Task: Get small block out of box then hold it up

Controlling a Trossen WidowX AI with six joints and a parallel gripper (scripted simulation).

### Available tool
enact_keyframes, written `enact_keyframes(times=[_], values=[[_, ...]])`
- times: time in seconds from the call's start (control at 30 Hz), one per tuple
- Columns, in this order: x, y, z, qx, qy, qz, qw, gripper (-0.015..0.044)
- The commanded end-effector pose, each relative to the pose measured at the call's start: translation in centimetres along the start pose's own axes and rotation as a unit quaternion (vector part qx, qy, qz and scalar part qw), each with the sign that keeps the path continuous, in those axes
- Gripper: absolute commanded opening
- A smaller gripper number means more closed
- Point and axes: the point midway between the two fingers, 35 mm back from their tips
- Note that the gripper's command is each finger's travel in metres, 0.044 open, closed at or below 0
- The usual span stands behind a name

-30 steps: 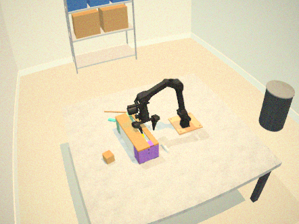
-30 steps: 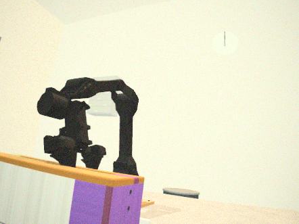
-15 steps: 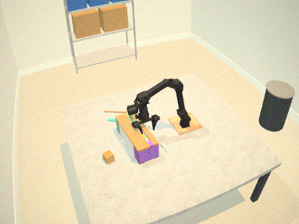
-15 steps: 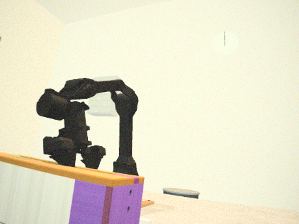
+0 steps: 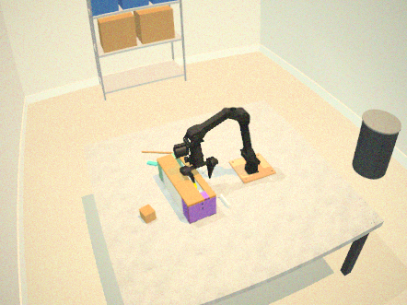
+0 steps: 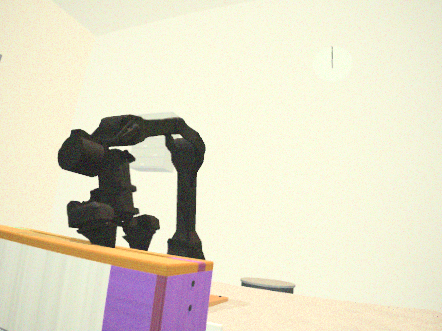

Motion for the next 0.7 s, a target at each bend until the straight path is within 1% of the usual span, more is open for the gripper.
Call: enact_keyframes(times=[0.0,0.4,0.67], values=[[0.2,0.0,-0.5,0.002,0.002,0.0,1.0,0.04],[0.6,0.0,-1.6,0.002,0.002,0.0,1.0,0.04],[0.2,0.0,-0.6,0.002,0.002,0.0,1.0,0.04]])
Point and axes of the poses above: the point midway between the two fingers, 35 mm back from their tips, its own x axis out along the fingers, its own y axis across the jaws, z = x × y
